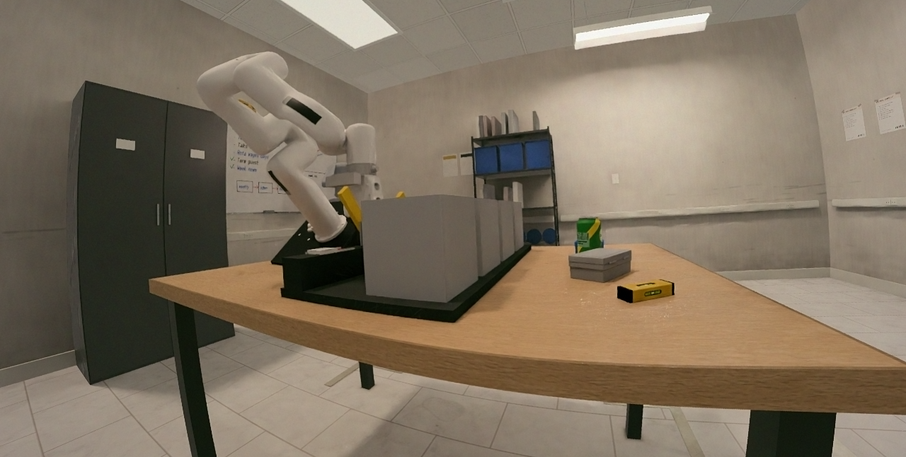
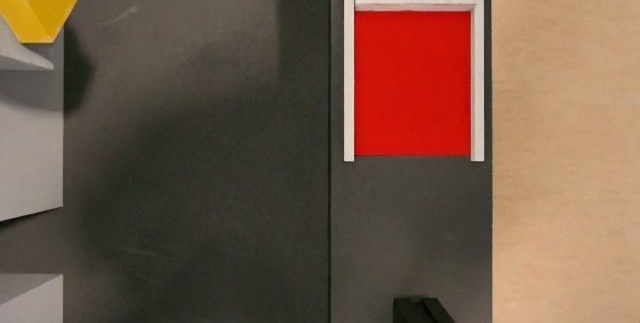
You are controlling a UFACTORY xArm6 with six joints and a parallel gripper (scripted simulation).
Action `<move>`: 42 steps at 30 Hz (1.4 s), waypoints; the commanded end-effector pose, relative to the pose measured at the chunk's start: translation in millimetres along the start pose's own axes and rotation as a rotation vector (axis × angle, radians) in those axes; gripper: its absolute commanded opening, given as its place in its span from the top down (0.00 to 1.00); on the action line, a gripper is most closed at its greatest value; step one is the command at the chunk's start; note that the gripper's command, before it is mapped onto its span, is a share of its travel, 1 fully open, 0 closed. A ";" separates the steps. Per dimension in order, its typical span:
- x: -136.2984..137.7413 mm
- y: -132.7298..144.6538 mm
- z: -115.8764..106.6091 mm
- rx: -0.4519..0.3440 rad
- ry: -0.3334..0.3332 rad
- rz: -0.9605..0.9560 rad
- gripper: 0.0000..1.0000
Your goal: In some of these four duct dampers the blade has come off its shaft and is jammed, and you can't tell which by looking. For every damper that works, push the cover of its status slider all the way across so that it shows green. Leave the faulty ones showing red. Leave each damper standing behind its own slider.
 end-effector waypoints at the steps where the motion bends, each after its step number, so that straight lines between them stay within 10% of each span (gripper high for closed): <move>1: -1.0 0.4 -0.7 0.000 -0.003 0.001 1.00; 42: -0.8 11.9 -0.7 0.000 -0.003 0.001 1.00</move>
Point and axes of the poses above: the point where the finger pads meet when closed, its own z axis out along the fingers, its own x axis across the jaws, y = z × x, the point moved 2 cm from there along -z, back along the fingers, and after that the axes turned 1 degree about z, right-handed, at the moved point
